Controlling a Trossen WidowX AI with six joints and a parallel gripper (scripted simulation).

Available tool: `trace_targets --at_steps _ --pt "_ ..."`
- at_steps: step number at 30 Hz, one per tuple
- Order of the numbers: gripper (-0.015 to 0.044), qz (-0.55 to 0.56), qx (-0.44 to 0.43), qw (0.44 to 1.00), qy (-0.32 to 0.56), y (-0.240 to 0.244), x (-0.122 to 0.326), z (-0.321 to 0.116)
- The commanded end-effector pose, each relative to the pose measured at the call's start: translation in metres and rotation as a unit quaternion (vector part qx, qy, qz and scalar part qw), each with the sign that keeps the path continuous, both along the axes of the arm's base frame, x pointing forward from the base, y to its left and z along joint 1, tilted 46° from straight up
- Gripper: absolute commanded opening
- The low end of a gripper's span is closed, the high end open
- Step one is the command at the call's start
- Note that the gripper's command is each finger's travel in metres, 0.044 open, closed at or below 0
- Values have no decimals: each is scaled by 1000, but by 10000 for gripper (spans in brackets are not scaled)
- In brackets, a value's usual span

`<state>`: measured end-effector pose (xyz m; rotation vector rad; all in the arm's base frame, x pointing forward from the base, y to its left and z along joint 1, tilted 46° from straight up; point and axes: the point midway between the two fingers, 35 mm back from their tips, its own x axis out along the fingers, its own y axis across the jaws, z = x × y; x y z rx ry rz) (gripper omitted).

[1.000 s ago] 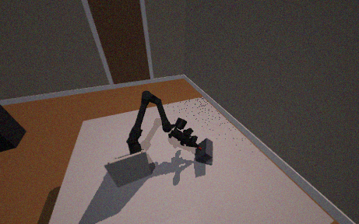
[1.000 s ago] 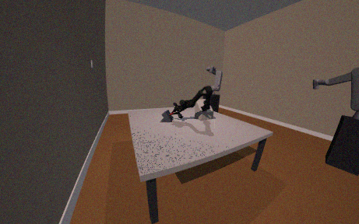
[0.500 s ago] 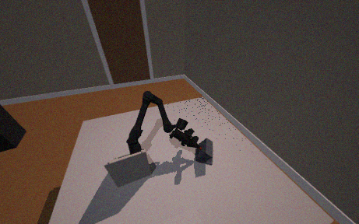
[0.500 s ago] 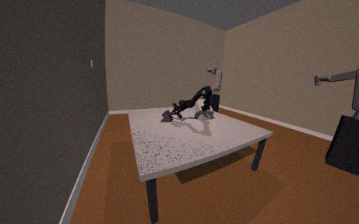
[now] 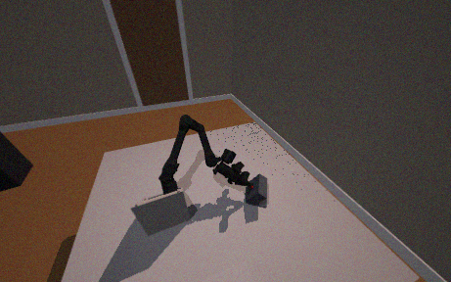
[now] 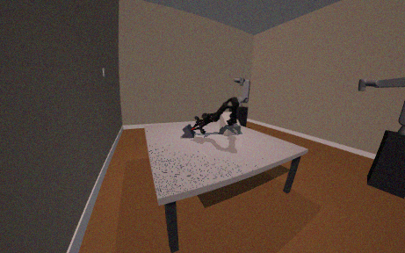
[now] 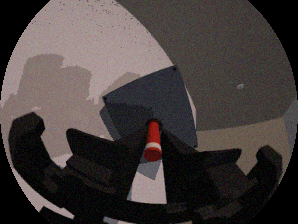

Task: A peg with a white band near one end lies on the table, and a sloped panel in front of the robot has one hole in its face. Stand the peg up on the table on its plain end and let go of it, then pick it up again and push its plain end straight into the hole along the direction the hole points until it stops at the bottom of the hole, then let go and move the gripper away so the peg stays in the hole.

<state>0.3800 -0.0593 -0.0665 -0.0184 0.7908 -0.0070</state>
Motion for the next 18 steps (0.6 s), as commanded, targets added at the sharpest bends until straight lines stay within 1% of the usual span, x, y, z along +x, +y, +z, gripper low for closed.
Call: trace_targets --at_steps 1,11,18 --pt "184 0 0 1000 0 0 0 0" --pt "440 0 0 1000 0 0 -1 2" --pt "440 -1 0 1000 0 0 -5 8"
